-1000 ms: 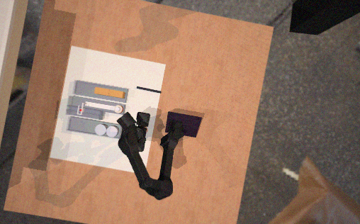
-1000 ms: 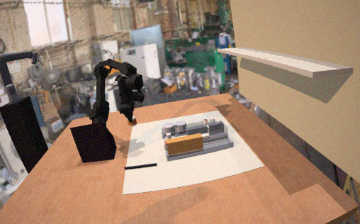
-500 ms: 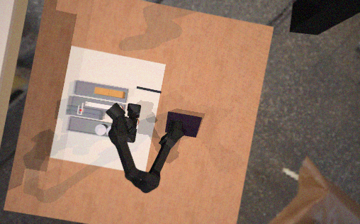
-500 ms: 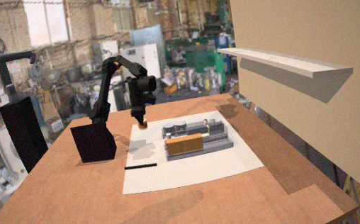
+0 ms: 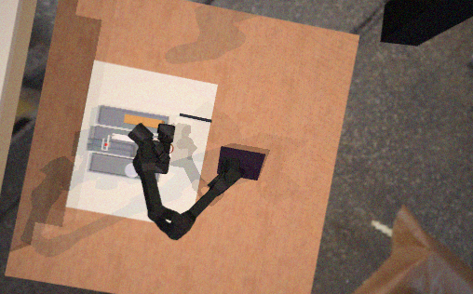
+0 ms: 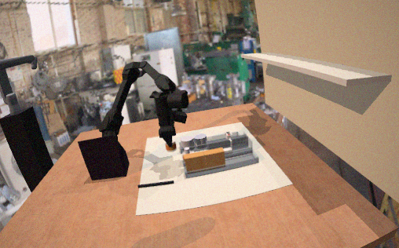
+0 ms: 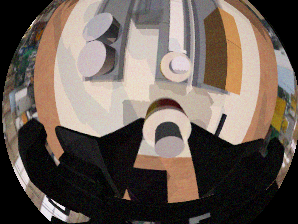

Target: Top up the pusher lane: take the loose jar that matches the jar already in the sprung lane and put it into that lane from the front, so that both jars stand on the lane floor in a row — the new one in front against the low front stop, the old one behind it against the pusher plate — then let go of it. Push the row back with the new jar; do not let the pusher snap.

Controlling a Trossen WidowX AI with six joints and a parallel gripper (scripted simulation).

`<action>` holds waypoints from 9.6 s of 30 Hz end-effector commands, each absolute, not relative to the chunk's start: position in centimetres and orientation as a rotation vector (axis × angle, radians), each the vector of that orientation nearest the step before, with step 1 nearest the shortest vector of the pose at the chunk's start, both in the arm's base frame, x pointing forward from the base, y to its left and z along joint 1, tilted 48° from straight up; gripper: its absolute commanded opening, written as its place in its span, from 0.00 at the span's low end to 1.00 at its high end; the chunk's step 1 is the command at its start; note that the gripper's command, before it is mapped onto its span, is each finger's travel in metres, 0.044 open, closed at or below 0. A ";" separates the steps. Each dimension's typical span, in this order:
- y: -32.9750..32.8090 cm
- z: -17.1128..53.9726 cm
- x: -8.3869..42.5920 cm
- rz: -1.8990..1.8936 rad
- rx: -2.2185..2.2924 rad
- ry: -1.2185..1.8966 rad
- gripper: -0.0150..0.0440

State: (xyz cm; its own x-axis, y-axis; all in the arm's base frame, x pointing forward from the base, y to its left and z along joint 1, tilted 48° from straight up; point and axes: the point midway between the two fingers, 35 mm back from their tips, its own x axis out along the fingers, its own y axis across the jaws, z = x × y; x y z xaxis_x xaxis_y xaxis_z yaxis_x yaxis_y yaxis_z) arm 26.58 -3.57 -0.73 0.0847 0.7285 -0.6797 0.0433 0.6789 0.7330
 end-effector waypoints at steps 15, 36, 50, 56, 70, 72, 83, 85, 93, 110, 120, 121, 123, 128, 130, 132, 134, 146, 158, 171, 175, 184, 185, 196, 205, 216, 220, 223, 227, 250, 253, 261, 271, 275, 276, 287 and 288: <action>-1.7 -4.1 28.1 0.582 0.701 1.413 0.25; -1.8 -4.1 28.7 0.582 0.701 1.413 0.25; -1.8 -4.1 29.2 0.582 0.701 1.413 0.25; -1.8 -4.1 29.4 0.582 0.701 1.413 0.25; -1.9 -4.1 29.9 0.582 0.700 1.413 0.25; -1.9 -4.1 29.9 0.582 0.700 1.413 0.25; -1.9 -4.1 30.3 0.582 0.700 1.412 0.25; -1.9 -4.1 30.4 0.582 0.700 1.412 0.25; -2.0 -4.1 30.7 0.582 0.700 1.412 0.25; -2.0 -4.0 31.3 0.582 0.700 1.412 0.25; -2.0 -3.9 31.6 0.582 0.700 1.412 0.25; -2.0 -3.9 31.7 0.582 0.700 1.412 0.25; -2.0 -3.9 31.7 0.582 0.700 1.412 0.25; -2.1 -3.9 31.9 0.582 0.700 1.412 0.25; -2.1 -3.9 32.0 0.582 0.700 1.412 0.25; -2.1 -3.9 32.0 0.582 0.700 1.412 0.25; -2.1 -3.9 32.1 0.582 0.700 1.412 0.25; -2.1 -3.8 32.5 0.582 0.700 1.411 0.25; -2.2 -3.7 32.9 0.582 0.700 1.411 0.25; -2.3 -3.5 33.3 0.582 0.700 1.411 0.25; -2.3 -3.5 33.5 0.582 0.700 1.411 0.25; -2.4 -3.4 33.8 0.582 0.700 1.411 0.25; -2.4 -3.4 33.8 0.582 0.700 1.411 0.25; -2.3 -3.4 34.0 0.583 0.700 1.411 0.25; -2.3 -3.4 34.0 0.583 0.700 1.411 0.25; -2.2 -3.5 34.0 0.583 0.700 1.411 0.25; -2.2 -3.5 34.0 0.583 0.700 1.411 0.25; -2.2 -3.5 34.0 0.583 0.700 1.411 0.25; -2.2 -3.5 34.1 0.583 0.700 1.411 0.25; -2.1 -3.6 34.1 0.583 0.700 1.411 0.25; -2.1 -3.6 34.2 0.583 0.700 1.411 0.25; -2.1 -3.6 34.2 0.583 0.700 1.411 0.25; -1.8 -3.9 34.3 0.583 0.700 1.411 0.25; -1.7 -4.0 34.3 0.583 0.700 1.411 0.25; -1.7 -4.0 34.3 0.583 0.700 1.411 0.25; -1.4 -4.3 34.3 0.583 0.700 1.411 0.25; -1.3 -4.3 34.3 0.583 0.700 1.411 0.25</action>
State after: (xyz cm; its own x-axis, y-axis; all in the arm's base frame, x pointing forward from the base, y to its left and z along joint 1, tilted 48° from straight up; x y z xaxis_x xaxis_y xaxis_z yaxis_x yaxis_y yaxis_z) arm 33.90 -1.65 -4.29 0.0734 0.7289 -0.6807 0.0542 0.6786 0.7325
